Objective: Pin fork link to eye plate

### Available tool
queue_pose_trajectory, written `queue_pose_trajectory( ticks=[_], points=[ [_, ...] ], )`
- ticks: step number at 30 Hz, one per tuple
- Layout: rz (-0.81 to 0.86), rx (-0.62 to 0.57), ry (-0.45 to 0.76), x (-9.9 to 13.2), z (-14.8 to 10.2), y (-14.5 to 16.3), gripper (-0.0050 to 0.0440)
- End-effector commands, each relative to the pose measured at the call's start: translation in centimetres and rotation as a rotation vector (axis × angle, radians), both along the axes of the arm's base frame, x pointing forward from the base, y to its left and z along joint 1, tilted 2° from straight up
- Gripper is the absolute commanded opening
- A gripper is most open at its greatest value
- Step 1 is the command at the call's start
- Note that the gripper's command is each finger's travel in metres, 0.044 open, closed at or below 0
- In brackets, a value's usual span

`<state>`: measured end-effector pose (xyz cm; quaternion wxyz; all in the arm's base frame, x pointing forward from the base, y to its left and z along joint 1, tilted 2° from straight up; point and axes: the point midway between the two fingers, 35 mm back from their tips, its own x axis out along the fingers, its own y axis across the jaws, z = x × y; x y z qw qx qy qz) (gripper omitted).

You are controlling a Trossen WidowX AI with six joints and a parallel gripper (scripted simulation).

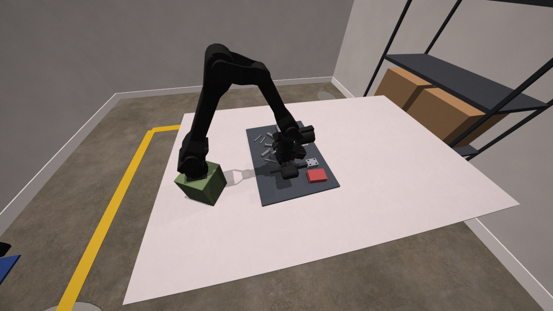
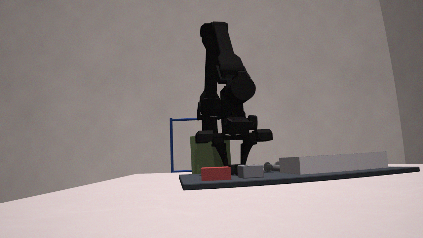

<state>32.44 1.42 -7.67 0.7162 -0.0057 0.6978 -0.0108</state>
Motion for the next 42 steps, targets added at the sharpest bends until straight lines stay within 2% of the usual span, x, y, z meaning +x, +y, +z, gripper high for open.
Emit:
queue_pose_trajectory(
  ticks=[1, 42],
  points=[
    [0.003, 0.007, -0.001, 0.01, -0.12, 0.38, 0.0123],
    [0.000, 0.007, -0.001, 0.91, 0.19, 0.01, 0.0123]
  ],
)
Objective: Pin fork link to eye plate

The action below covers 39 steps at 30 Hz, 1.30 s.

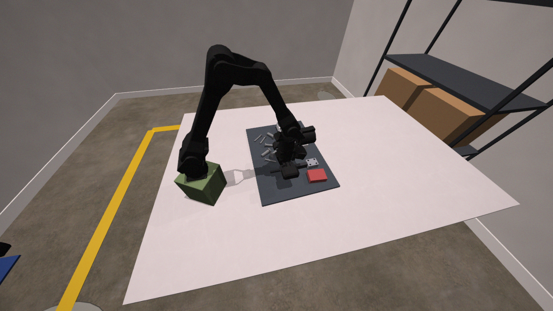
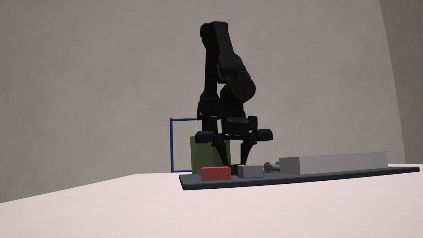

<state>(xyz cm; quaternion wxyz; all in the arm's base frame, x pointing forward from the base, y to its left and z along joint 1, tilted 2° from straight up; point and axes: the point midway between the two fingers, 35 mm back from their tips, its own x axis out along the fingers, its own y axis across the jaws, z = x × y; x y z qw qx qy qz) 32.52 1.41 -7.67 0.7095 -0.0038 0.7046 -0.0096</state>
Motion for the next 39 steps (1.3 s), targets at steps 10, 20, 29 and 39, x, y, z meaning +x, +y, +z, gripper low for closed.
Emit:
queue_pose_trajectory(
  ticks=[10, 20, 29, 39],
  points=[
    [0.001, 0.003, -0.020, 0.84, 0.32, 0.03, 0.0123],
    [-0.001, 0.003, -0.020, 0.45, 0.13, -0.01, 0.0123],
    [-0.001, 0.001, -0.016, 0.42, 0.02, -0.02, 0.0243],
    [0.010, 0.002, -0.019, 0.41, 0.21, -0.01, 0.0290]
  ],
)
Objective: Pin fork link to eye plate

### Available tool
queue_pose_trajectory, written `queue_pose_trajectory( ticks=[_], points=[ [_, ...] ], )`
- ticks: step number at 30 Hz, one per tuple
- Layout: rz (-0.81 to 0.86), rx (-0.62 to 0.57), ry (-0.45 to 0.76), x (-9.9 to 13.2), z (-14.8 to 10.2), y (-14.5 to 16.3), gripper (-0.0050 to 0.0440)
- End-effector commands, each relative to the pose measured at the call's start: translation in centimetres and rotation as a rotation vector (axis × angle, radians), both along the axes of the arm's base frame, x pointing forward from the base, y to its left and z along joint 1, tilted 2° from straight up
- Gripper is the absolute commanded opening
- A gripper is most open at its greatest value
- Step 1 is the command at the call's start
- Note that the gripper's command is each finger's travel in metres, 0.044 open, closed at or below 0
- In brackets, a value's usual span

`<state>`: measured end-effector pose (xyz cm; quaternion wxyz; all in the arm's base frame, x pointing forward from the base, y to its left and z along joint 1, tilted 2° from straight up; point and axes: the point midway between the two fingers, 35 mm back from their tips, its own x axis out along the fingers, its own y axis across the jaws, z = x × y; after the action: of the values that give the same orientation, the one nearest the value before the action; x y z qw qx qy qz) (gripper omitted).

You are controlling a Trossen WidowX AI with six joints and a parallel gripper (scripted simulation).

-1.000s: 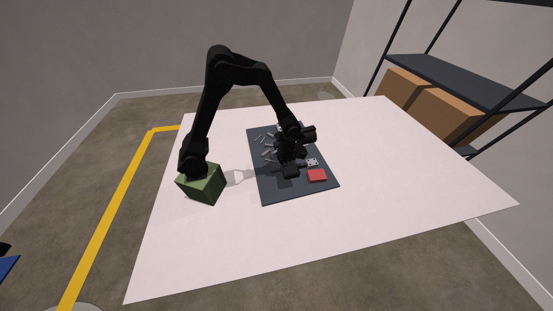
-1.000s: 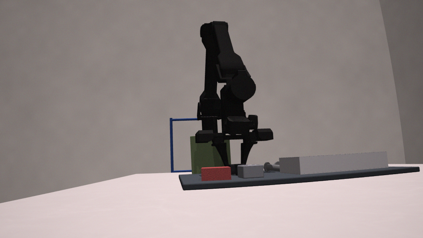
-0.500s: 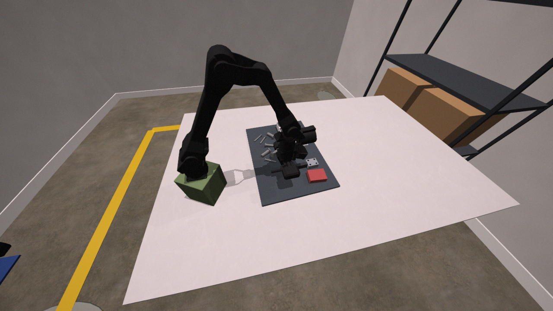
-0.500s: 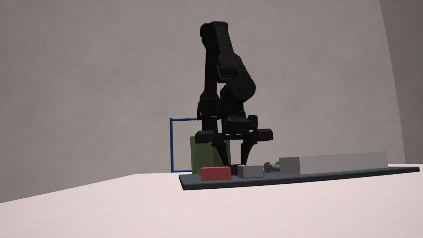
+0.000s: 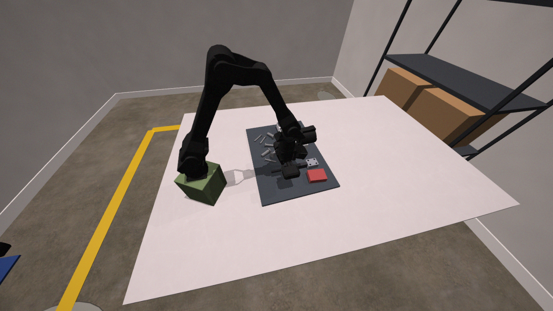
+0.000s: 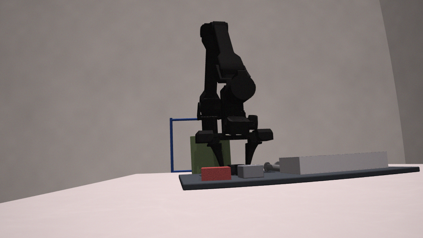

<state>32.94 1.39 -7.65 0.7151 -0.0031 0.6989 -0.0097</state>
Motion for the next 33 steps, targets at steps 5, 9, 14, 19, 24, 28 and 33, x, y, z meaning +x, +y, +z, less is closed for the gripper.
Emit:
queue_pose_trajectory(
  ticks=[5, 9, 14, 19, 24, 28, 33],
  points=[
    [0.014, 0.001, -0.004, 0.0, 1.2, 0.0, 0.0290],
    [0.014, 0.001, -0.004, -0.1, 2.9, 0.0, 0.0290],
    [0.014, 0.001, -0.004, -0.1, 2.9, 0.0, 0.0290],
    [0.009, -0.001, 0.007, -0.3, 2.3, 0.0, 0.0194],
    [0.009, -0.001, 0.007, -0.3, 2.3, 0.0, 0.0122],
    [0.009, -0.001, 0.007, -0.3, 2.3, 0.0, 0.0100],
    [0.009, -0.001, 0.007, -0.3, 2.3, 0.0, 0.0100]
  ],
)
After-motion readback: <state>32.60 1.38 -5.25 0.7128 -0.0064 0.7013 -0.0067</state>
